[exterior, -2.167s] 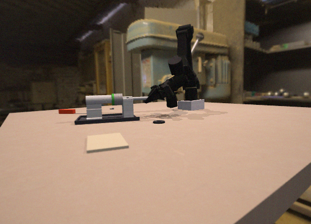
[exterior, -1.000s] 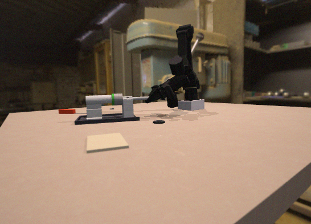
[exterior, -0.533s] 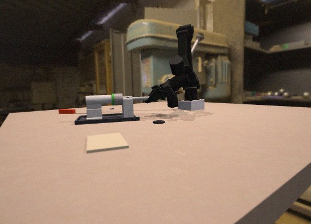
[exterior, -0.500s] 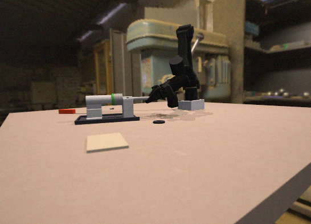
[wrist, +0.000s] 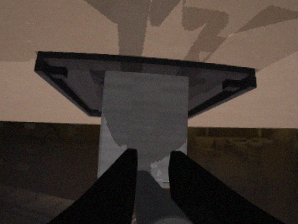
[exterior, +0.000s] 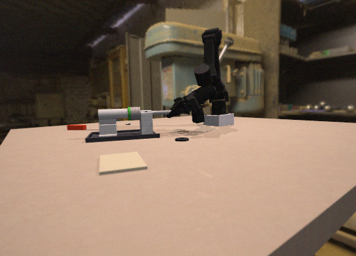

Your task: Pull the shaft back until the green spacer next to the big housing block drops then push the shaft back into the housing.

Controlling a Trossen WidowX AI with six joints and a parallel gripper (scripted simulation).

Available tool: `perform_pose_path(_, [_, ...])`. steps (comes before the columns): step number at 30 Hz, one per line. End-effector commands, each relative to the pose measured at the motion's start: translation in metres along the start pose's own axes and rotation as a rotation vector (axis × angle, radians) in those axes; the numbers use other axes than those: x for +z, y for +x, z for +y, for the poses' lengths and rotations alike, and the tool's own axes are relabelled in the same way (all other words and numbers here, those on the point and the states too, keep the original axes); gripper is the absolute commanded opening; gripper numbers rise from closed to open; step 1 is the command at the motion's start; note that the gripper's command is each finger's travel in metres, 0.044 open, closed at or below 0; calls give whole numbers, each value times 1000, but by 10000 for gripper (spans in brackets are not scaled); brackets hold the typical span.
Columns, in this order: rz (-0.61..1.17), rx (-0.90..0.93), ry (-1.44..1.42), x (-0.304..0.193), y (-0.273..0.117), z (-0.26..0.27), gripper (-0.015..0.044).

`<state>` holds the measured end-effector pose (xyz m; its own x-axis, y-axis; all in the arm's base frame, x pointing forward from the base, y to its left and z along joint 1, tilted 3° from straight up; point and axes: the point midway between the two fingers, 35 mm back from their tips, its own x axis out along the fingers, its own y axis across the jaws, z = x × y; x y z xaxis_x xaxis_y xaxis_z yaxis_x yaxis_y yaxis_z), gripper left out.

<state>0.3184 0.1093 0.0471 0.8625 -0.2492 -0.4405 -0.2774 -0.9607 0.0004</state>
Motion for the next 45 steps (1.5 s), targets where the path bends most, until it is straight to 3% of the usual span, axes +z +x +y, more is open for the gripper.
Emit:
perform_pose_path(1, [0, 0, 3, 1, -1, 1, 0])
perform_pose_path(45, [-1, 0, 3, 3, -4, 1, 0])
